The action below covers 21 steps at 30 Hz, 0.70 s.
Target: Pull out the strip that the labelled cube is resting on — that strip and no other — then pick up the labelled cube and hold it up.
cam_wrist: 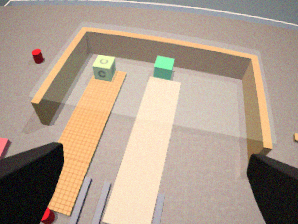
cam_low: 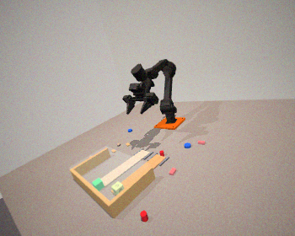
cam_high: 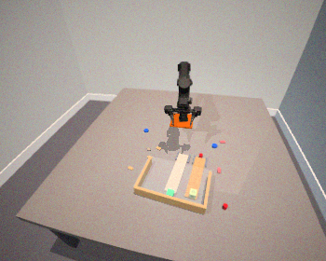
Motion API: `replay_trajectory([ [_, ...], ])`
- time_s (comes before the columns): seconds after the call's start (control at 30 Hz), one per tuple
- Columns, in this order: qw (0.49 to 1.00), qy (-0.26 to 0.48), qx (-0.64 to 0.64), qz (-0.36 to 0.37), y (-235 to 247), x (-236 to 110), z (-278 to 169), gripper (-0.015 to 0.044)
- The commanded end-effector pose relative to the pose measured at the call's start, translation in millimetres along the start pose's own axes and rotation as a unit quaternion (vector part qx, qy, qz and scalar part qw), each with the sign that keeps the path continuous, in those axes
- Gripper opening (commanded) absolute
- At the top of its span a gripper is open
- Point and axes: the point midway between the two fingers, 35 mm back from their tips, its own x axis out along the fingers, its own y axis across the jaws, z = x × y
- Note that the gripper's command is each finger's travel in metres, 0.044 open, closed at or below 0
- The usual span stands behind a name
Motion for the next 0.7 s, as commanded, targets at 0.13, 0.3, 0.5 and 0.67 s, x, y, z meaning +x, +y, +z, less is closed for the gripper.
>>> replay_trajectory([
  [0.13, 1.0, 0.003, 0.002, -0.002, -1, 1, -1, 0.04],
  [0.3, 0.997, 0.079, 0.02, 0.011, 15, 21, 1, 0.0269],
  [0.5, 0.977, 0.208, 0.047, 0.017, 45, 58, -4, 0.0111],
  [0.67, 0.948, 0.312, 0.066, 0.003, 71, 86, -15, 0.0],
])
